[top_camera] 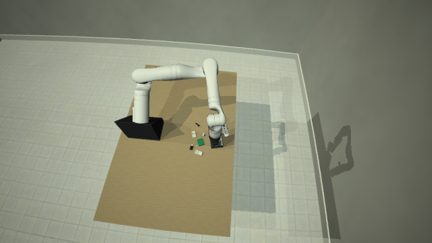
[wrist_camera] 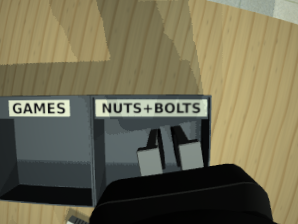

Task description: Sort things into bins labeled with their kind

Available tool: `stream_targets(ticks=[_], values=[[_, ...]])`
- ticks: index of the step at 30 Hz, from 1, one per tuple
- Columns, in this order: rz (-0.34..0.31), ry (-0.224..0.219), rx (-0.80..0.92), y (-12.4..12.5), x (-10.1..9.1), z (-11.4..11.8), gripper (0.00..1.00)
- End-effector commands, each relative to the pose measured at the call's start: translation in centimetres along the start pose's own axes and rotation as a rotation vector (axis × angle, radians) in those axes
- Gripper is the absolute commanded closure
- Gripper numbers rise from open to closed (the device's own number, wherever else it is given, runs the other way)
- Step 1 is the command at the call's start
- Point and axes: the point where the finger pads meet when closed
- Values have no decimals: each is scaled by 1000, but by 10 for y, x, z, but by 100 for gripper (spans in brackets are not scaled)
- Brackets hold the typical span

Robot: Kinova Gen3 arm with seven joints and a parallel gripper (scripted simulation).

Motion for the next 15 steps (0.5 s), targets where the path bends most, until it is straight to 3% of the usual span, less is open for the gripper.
stream_targets(ticks=[1, 15], values=[[2, -1, 0, 1, -1, 0, 69], [2, -1, 0, 1, -17, 0, 69]])
Point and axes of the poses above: the point where the finger pads meet when closed, its own x axis out along the fingers, its own z axis across the jaws, y = z × x, and after that the axes turned 13 degrees about x, right-handed
